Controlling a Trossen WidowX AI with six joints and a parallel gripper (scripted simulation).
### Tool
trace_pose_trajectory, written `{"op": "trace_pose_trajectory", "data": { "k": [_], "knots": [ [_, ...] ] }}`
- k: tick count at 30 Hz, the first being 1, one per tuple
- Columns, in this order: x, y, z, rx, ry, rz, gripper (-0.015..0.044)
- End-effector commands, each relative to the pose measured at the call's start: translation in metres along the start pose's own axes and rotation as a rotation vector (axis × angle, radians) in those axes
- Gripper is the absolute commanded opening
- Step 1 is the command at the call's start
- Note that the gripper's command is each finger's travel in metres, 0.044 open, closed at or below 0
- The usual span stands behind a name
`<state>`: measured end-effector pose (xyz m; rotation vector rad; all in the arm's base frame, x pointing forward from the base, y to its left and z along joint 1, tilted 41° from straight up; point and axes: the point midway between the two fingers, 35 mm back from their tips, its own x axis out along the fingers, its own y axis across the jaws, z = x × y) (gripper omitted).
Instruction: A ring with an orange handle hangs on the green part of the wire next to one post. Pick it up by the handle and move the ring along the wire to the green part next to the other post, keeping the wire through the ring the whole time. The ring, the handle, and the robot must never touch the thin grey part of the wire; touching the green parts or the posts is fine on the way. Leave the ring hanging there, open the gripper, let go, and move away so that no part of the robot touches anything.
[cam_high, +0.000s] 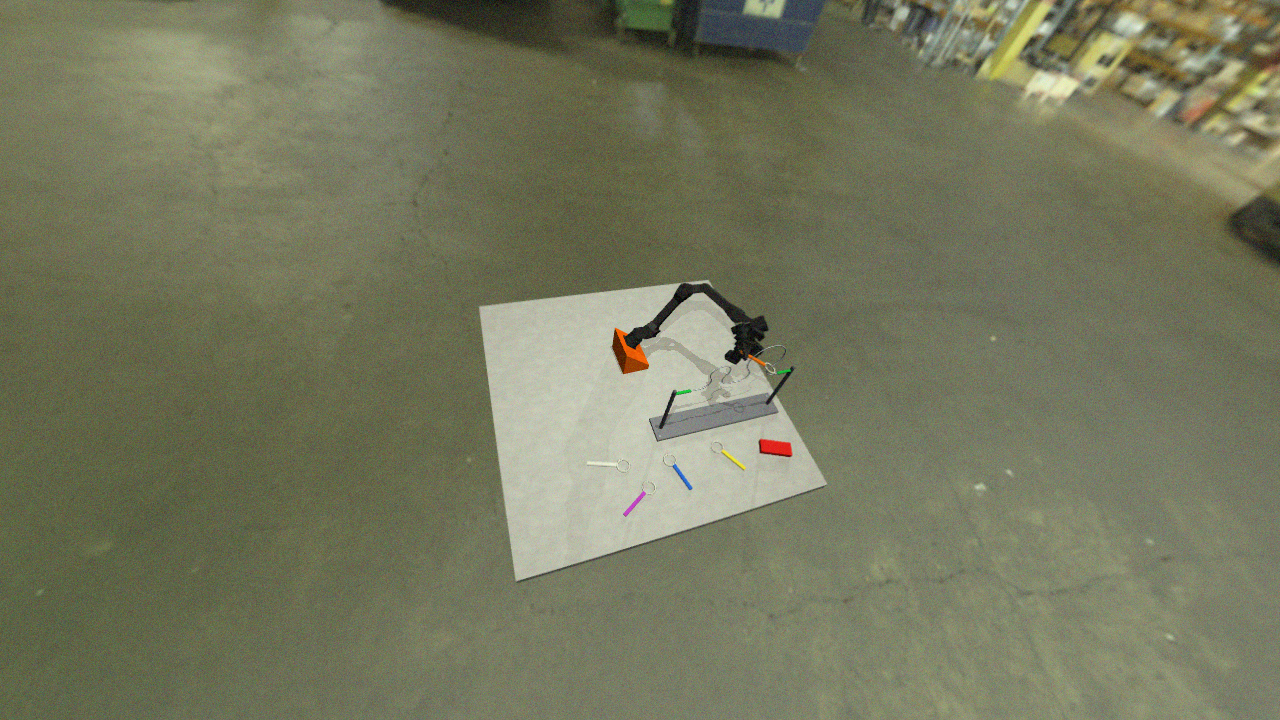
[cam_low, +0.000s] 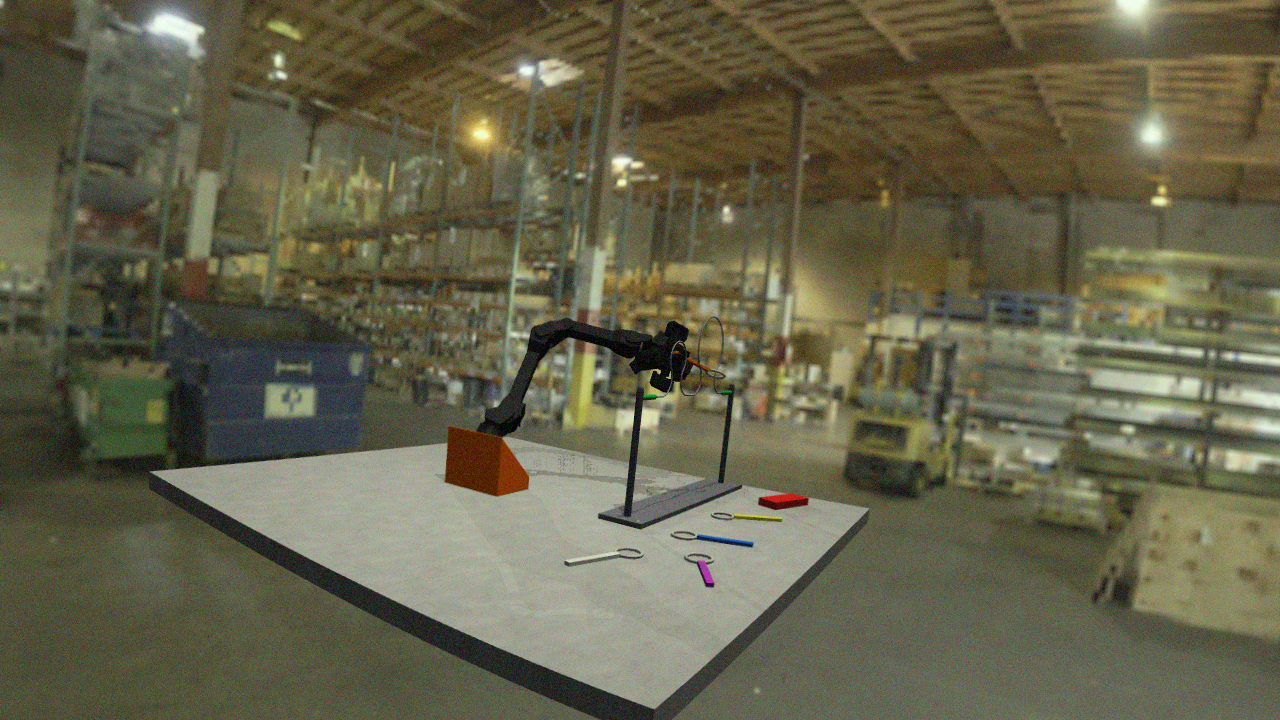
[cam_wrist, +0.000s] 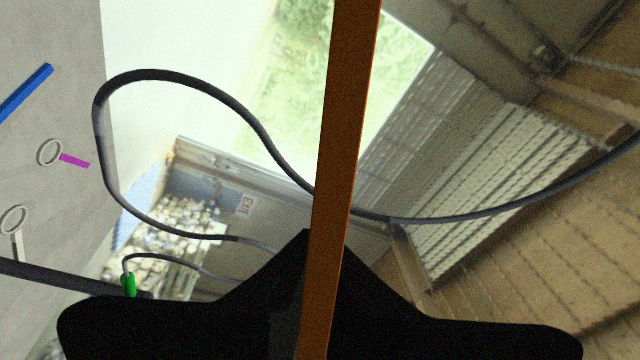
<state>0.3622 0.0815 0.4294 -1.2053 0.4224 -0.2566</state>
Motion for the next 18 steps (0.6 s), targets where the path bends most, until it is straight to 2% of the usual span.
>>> {"op": "trace_pose_trajectory", "data": {
  "k": [1,6,18],
  "knots": [
    [0.002,-0.013,-0.001,-0.057,-0.014,-0.035,-0.0150],
    [0.008,-0.029,0.002,-0.140,-0.071,-0.073,-0.0150],
    [0.006,-0.049,0.007,-0.205,-0.073,-0.104,-0.0150]
  ]
}}
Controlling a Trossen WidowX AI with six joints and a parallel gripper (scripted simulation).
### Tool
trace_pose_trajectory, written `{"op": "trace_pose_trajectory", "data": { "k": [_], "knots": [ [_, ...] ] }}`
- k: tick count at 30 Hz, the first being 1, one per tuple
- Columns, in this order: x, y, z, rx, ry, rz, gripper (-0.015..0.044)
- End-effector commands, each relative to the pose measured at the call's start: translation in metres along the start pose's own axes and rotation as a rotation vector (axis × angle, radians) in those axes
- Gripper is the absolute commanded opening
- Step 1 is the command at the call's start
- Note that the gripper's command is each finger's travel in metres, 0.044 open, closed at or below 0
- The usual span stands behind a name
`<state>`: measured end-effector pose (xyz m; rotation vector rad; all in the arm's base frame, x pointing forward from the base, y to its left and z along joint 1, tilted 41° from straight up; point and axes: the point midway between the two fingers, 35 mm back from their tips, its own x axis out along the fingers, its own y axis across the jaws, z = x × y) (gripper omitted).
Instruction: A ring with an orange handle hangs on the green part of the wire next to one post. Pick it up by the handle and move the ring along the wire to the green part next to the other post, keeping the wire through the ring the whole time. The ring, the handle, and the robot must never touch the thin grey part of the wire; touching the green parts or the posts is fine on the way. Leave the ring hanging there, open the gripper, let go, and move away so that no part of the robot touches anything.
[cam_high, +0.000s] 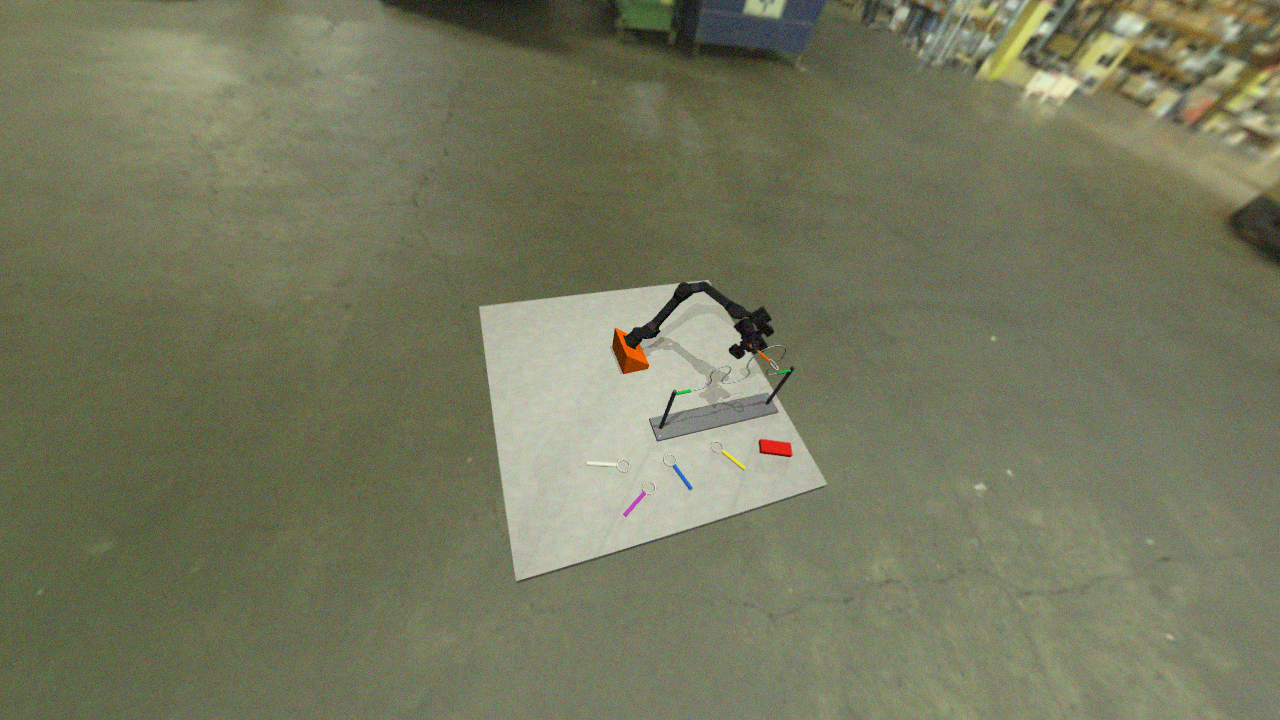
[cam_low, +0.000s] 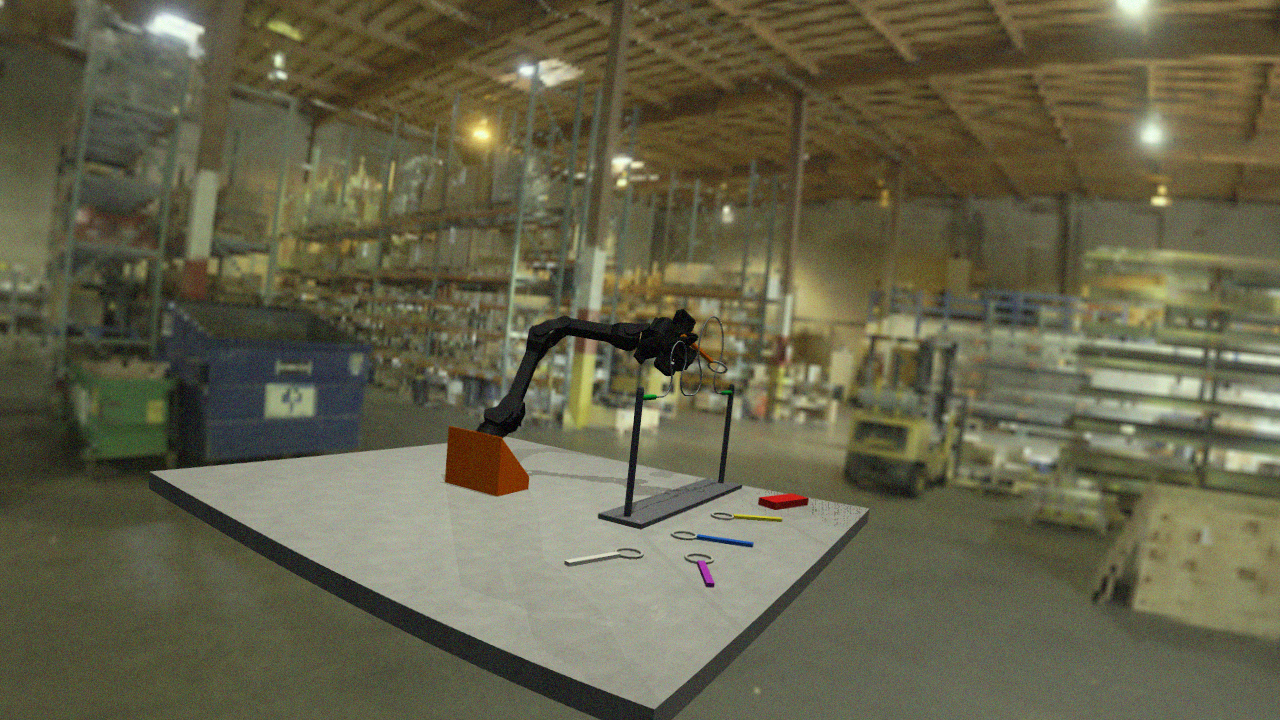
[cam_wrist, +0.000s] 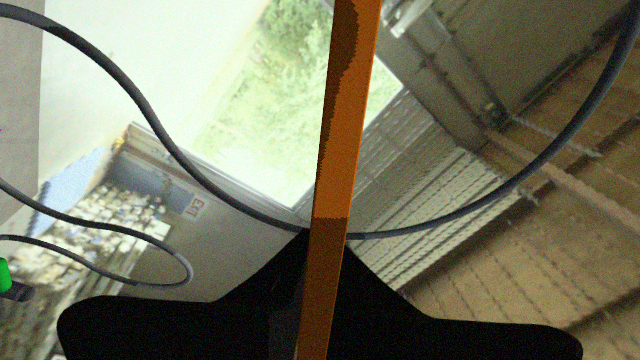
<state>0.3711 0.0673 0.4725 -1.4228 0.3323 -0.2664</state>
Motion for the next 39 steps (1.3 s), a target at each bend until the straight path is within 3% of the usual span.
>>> {"op": "trace_pose_trajectory", "data": {
  "k": [1,39],
  "knots": [
    [0.000,-0.005,0.001,-0.010,-0.005,-0.001,-0.0150],
    [-0.001,0.004,0.004,0.345,-0.007,0.171,-0.0150]
  ]
}}
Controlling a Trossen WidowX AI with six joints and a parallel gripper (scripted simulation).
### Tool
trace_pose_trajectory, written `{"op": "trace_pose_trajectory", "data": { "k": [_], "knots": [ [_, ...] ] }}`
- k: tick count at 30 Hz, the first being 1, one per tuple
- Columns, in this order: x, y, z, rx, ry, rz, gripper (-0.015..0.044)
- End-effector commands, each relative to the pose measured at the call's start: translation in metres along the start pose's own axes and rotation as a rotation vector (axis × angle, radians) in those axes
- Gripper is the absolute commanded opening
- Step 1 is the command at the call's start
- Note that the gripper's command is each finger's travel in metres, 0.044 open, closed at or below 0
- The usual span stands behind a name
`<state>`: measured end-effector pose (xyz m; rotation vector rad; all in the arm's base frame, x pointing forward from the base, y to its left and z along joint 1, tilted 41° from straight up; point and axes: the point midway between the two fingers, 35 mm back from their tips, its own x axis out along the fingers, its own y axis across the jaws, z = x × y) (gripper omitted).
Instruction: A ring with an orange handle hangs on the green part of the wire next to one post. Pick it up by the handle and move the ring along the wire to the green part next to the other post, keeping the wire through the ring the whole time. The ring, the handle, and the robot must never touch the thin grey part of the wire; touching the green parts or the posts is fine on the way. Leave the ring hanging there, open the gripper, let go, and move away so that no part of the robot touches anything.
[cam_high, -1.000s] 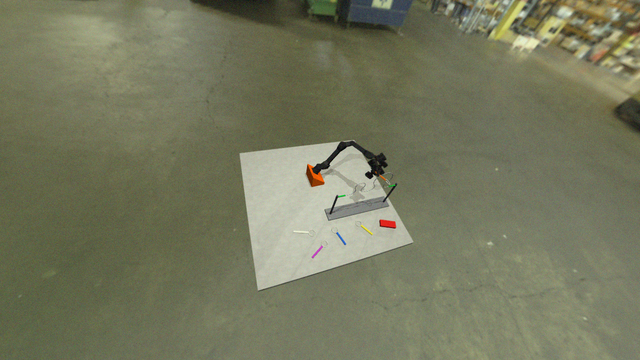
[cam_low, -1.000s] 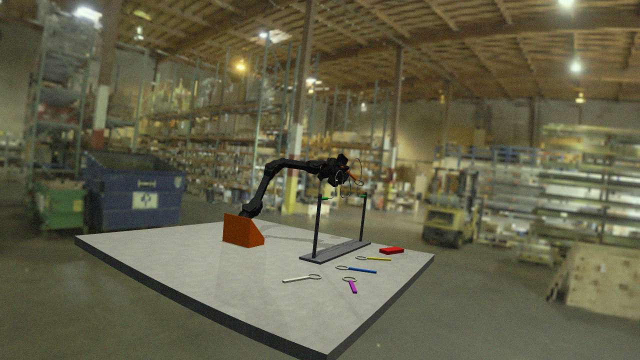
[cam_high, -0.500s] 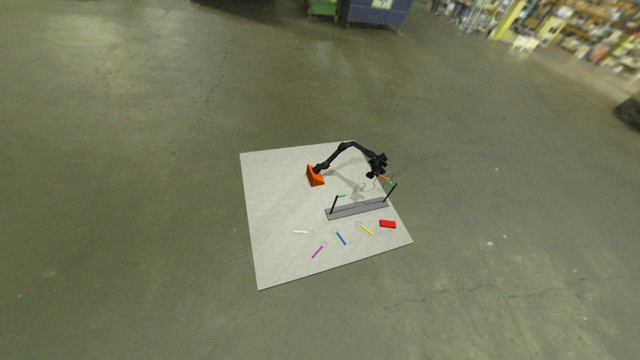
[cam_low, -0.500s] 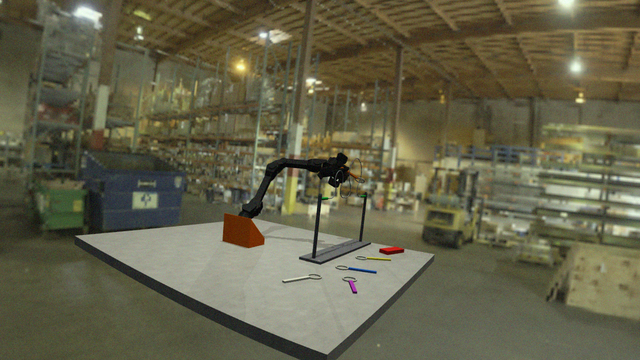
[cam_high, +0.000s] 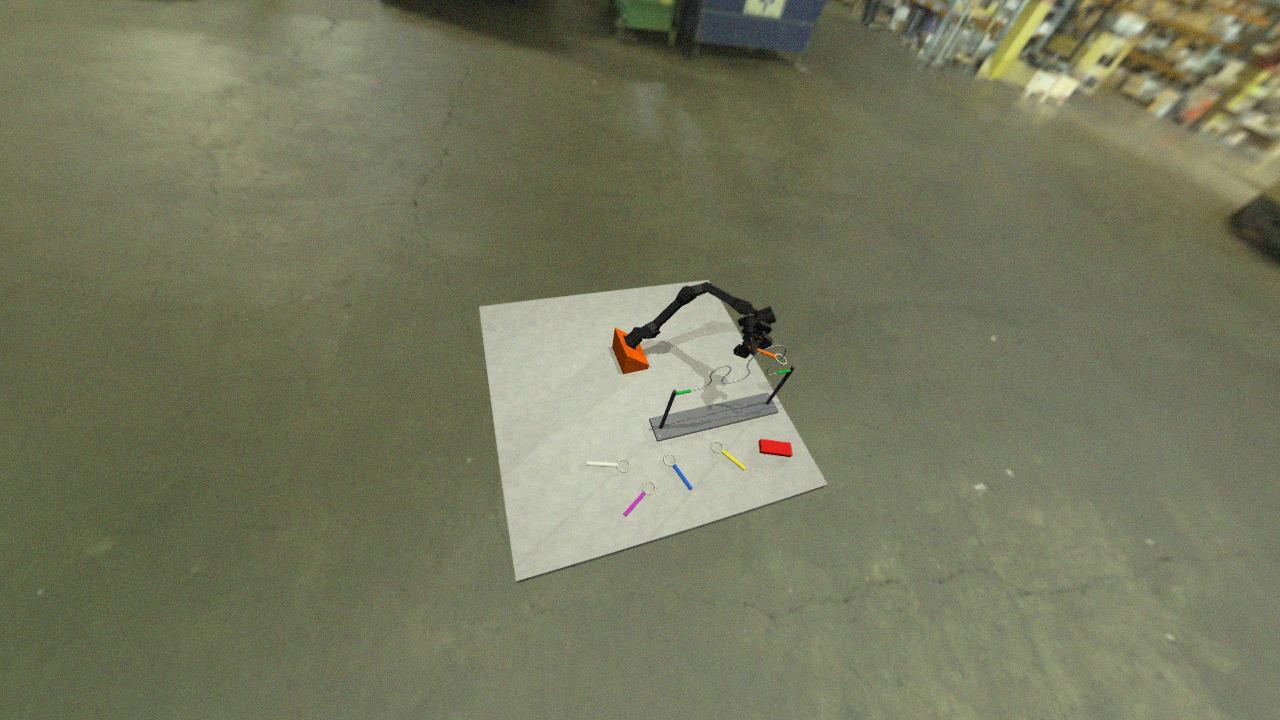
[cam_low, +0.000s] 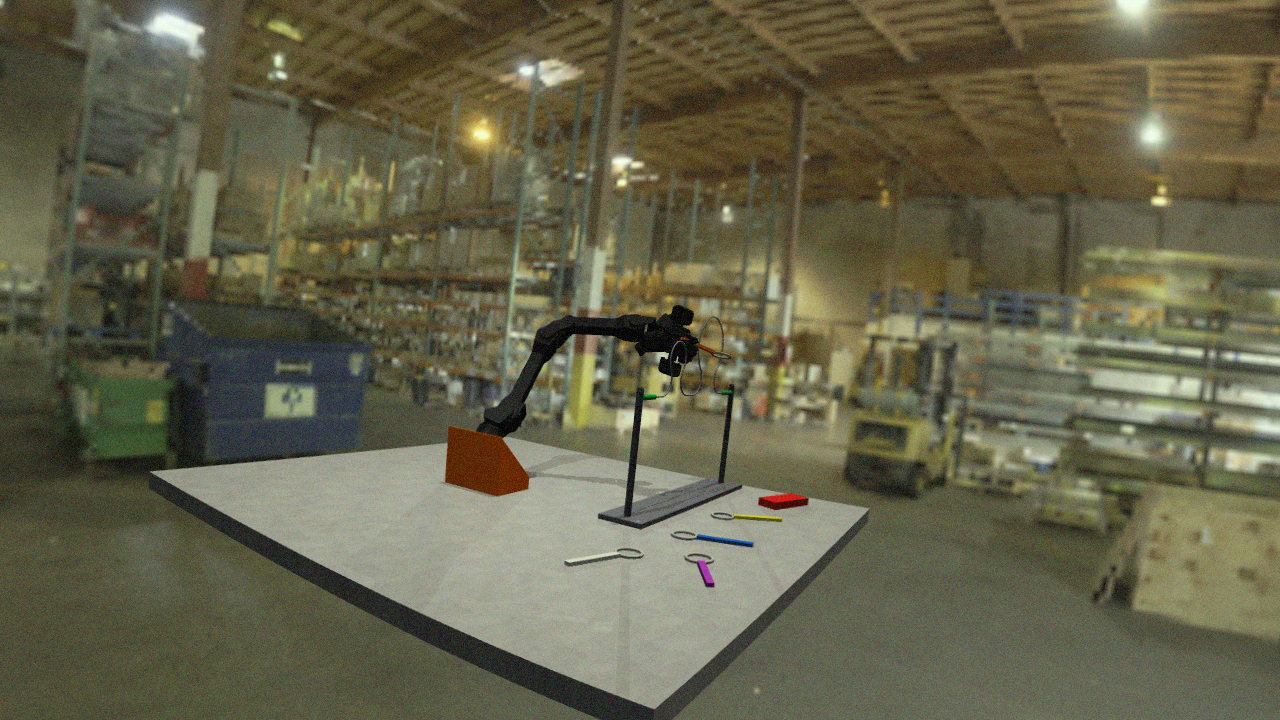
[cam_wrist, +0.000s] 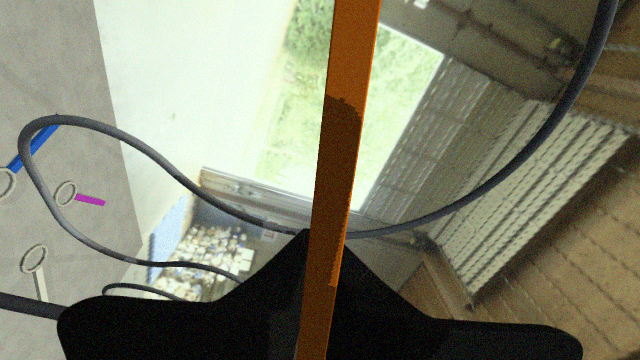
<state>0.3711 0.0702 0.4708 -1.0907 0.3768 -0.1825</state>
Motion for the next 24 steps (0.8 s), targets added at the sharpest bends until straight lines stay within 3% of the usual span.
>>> {"op": "trace_pose_trajectory", "data": {
  "k": [1,24],
  "knots": [
    [0.000,0.002,0.001,0.050,-0.004,0.027,-0.0150],
    [0.000,0.013,0.003,0.310,-0.009,0.158,-0.0150]
  ]
}}
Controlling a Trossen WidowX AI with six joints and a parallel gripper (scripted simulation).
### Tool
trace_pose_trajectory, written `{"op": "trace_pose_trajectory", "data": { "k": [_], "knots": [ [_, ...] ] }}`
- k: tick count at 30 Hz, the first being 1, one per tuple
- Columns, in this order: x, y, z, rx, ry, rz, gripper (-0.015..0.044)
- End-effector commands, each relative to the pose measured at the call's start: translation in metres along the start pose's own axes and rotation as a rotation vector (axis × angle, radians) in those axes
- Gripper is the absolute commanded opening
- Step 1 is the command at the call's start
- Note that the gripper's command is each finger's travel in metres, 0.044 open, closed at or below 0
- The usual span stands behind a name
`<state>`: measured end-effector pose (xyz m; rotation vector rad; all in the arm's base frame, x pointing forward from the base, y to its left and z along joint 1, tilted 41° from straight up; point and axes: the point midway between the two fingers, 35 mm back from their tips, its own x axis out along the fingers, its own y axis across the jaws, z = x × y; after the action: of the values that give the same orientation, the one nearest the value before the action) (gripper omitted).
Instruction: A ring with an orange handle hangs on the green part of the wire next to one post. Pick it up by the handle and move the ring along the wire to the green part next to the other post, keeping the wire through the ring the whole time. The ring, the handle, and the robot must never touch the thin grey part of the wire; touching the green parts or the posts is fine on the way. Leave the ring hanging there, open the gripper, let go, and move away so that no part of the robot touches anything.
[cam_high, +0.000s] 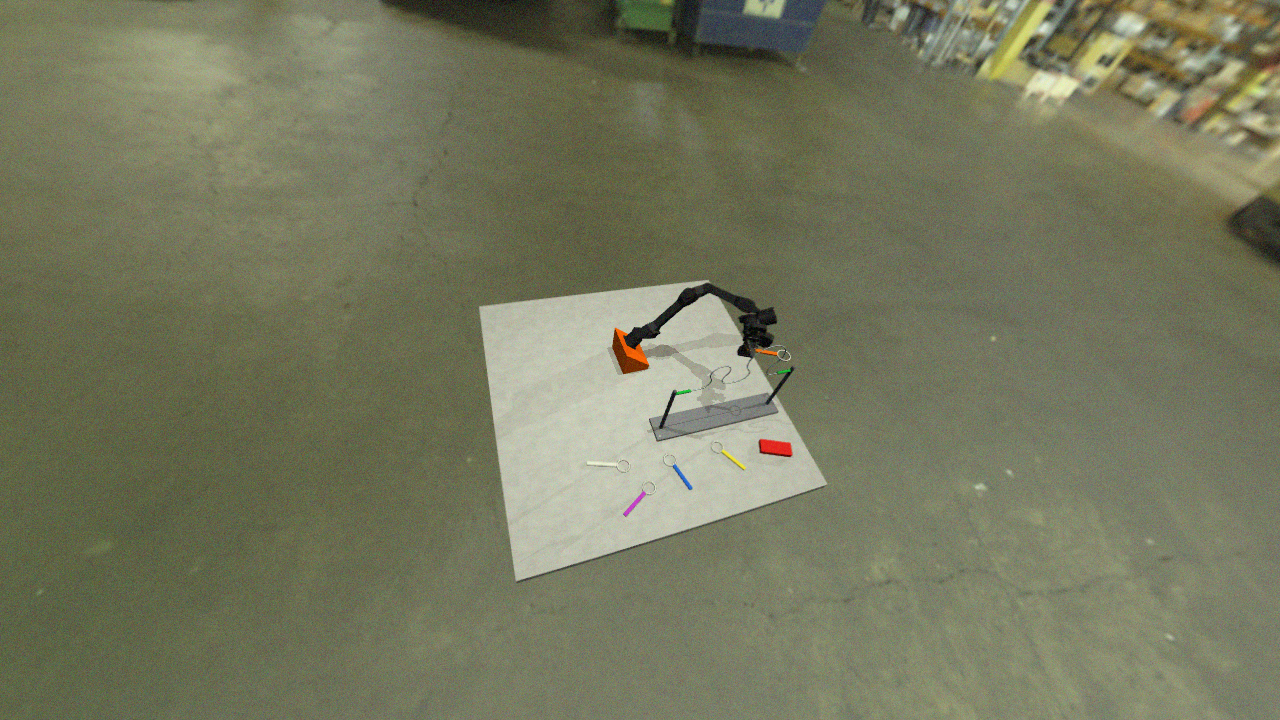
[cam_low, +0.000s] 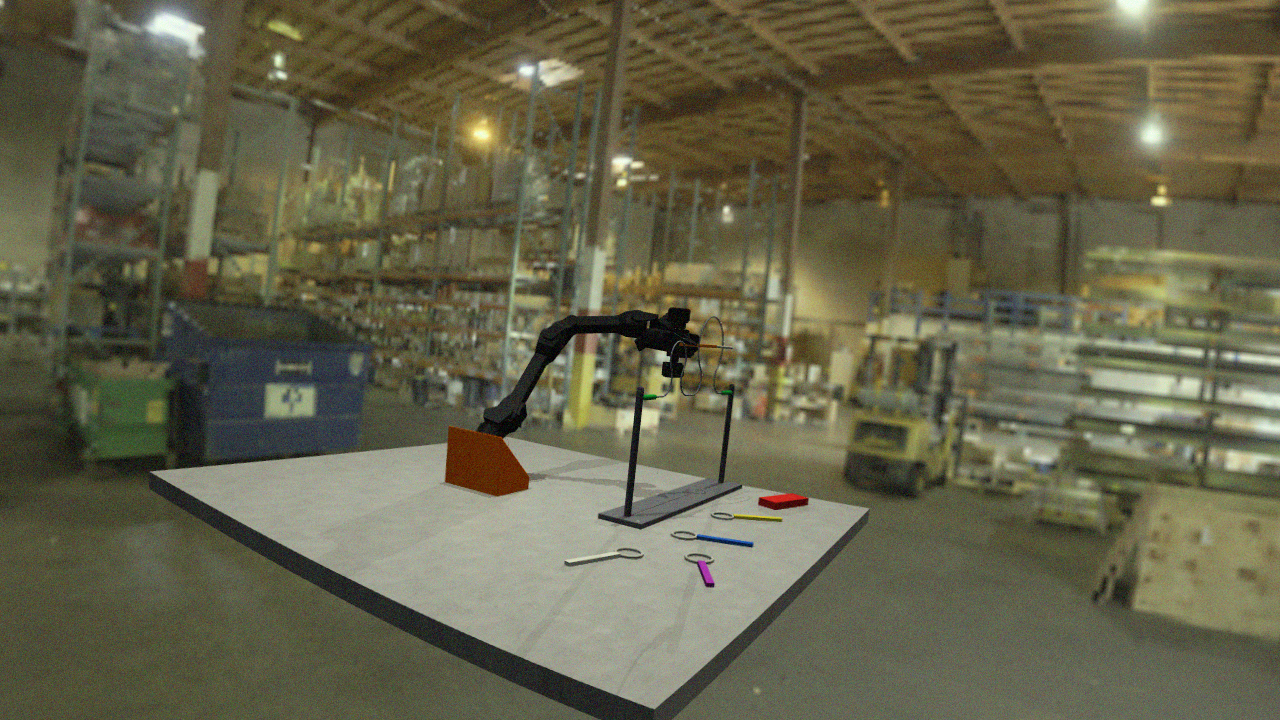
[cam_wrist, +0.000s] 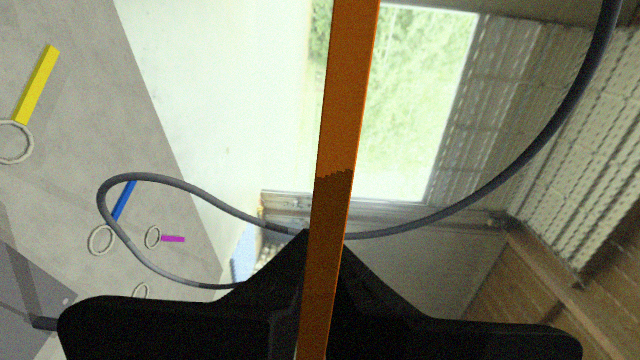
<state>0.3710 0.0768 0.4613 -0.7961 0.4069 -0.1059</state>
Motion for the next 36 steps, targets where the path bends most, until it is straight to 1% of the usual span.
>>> {"op": "trace_pose_trajectory", "data": {
  "k": [1,36],
  "knots": [
    [0.000,0.002,0.001,0.050,-0.003,0.028,-0.0150],
    [-0.001,0.019,0.005,0.454,-0.020,0.239,-0.0150]
  ]
}}
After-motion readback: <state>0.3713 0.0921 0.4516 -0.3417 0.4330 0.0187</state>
